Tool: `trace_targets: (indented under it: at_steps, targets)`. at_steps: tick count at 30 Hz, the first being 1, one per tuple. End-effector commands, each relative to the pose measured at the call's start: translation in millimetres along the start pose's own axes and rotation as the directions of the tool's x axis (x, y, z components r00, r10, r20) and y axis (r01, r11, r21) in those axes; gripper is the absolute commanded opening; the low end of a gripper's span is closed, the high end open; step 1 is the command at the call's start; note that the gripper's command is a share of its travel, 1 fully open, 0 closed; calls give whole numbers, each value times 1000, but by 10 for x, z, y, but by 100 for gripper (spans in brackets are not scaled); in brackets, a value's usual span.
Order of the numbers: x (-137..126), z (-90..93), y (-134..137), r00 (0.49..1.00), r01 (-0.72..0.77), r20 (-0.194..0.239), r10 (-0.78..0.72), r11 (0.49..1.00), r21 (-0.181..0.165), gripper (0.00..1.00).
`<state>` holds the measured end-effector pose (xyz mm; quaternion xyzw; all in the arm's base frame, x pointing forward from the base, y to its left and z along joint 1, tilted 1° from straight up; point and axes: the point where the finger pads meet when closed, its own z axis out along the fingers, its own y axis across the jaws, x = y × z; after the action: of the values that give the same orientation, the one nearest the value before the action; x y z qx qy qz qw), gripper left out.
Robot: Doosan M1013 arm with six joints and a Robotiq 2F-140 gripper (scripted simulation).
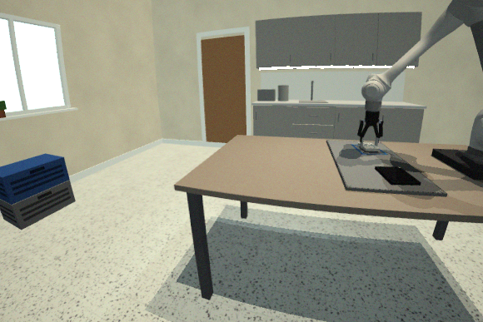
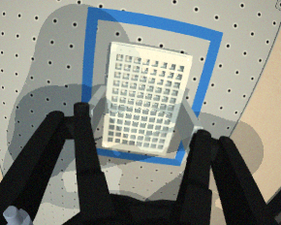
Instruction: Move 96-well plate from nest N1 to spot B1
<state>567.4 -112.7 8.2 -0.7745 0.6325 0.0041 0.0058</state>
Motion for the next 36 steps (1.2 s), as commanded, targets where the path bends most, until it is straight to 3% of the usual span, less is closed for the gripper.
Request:
trace_targets:
  at_steps: [1, 36]
  targets:
    - [0, 4, 0, 1000, 0, 0, 0, 1000, 0, 0]
    - [-1, 55, 0, 1000, 0, 0, 0, 1000, 0, 0]
